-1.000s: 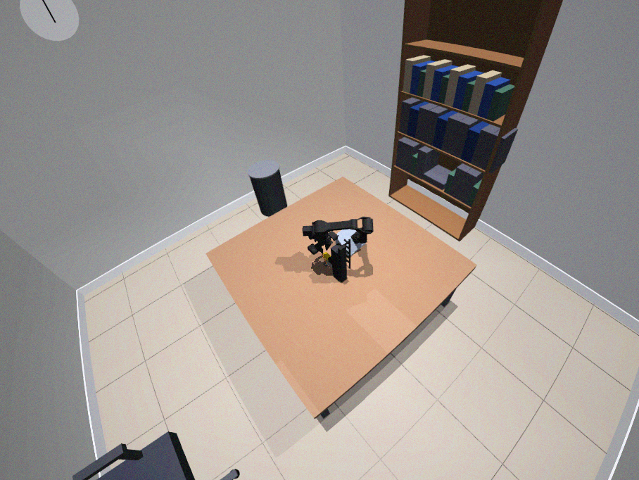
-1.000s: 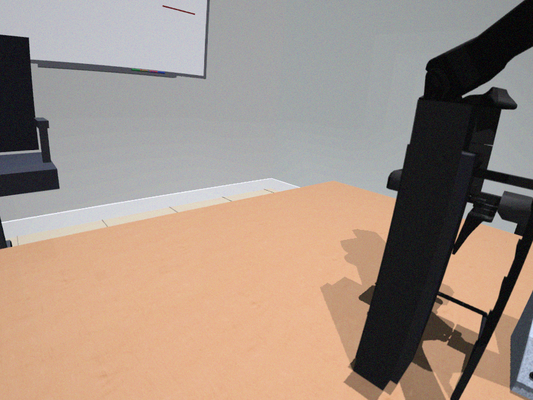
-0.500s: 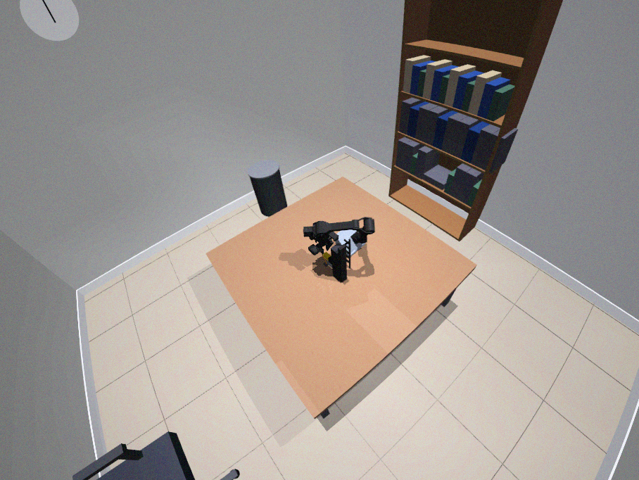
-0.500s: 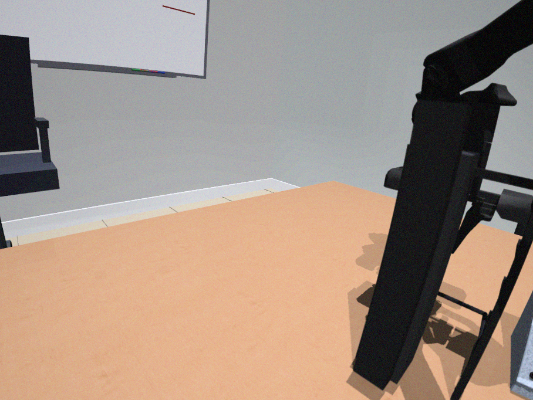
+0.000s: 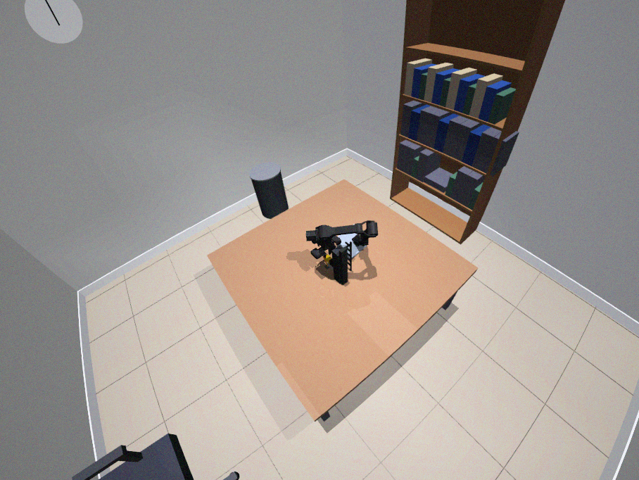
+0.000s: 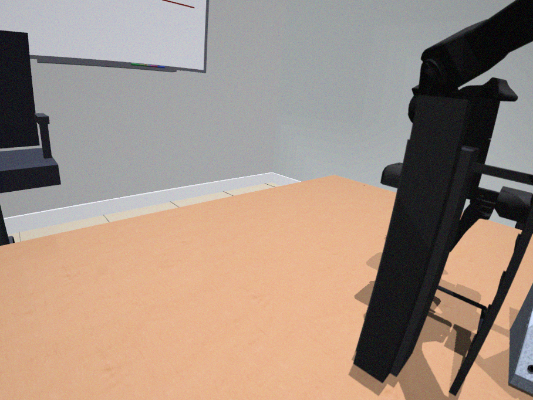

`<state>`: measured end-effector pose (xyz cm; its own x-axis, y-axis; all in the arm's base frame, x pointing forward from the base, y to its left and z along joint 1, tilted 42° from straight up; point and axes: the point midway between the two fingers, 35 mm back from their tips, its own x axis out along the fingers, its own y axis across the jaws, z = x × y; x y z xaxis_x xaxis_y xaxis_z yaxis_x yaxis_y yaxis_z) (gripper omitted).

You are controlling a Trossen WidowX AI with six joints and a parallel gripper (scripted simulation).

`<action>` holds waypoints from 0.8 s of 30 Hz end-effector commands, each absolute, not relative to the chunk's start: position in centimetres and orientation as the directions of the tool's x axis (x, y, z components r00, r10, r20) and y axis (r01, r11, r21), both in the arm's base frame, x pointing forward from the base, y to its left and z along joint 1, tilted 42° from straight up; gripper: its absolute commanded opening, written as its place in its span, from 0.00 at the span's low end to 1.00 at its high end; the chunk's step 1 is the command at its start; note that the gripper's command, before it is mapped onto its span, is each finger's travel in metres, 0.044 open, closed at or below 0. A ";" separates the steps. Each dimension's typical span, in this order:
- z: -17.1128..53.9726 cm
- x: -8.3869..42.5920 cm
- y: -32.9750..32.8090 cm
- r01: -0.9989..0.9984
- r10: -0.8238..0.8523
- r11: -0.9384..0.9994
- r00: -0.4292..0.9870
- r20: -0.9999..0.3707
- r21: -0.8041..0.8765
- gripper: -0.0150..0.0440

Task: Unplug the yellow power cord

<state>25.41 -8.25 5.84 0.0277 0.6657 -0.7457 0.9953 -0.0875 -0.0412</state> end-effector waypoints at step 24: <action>5.0 25.5 -8.4 0.995 0.664 -0.088 0.029 -0.747 -0.039 0.25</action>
